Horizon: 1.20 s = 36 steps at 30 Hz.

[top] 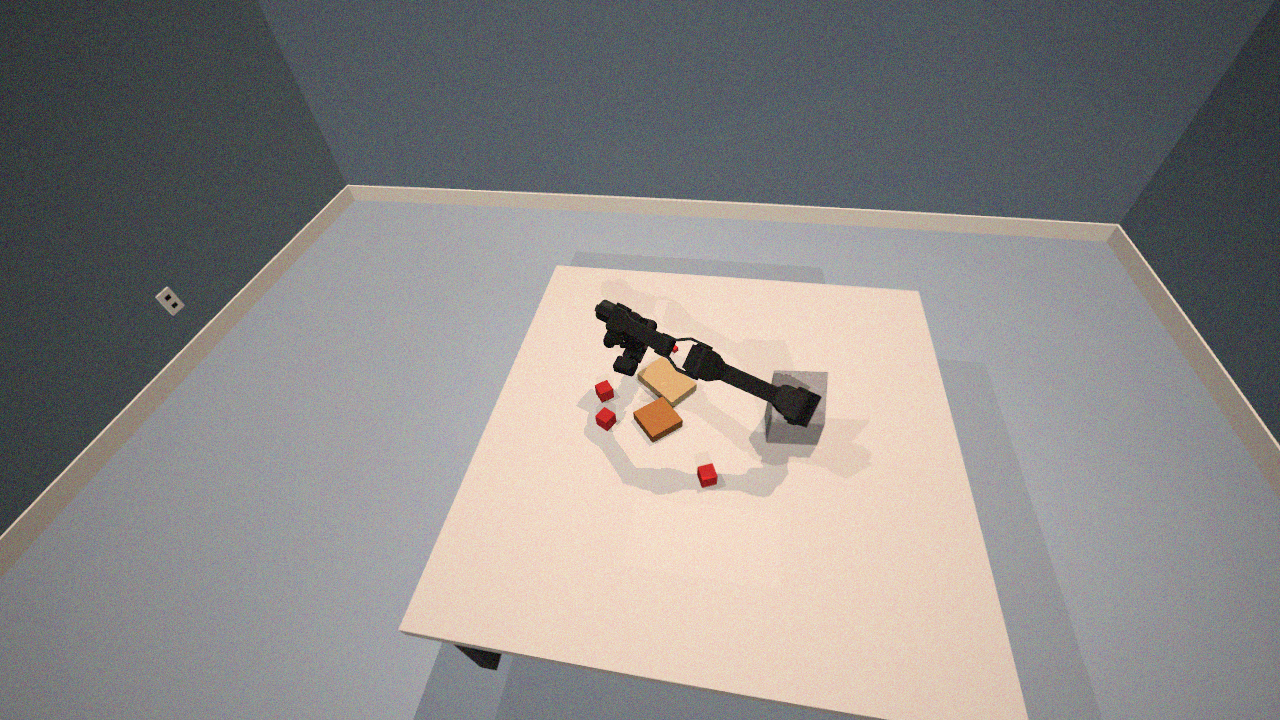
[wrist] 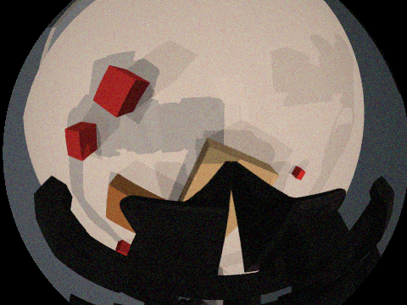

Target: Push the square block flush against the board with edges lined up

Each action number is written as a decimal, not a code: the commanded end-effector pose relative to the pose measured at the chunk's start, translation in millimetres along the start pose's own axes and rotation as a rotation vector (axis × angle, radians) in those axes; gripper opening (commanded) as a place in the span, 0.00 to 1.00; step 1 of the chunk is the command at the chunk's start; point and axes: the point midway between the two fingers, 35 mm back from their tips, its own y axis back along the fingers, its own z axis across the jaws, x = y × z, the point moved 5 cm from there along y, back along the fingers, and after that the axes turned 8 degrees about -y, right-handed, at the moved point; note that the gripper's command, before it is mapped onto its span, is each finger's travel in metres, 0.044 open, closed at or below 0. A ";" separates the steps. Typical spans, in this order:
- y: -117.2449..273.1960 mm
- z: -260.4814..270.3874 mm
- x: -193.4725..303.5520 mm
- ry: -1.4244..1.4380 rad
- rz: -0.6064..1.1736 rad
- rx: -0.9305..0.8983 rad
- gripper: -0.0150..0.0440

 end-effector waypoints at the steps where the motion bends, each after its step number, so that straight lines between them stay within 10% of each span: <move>1: -4.1 -18.4 -2.6 -0.120 0.005 0.015 0.25; 36: -72.3 -79.1 9.1 -0.403 -0.027 -0.142 0.25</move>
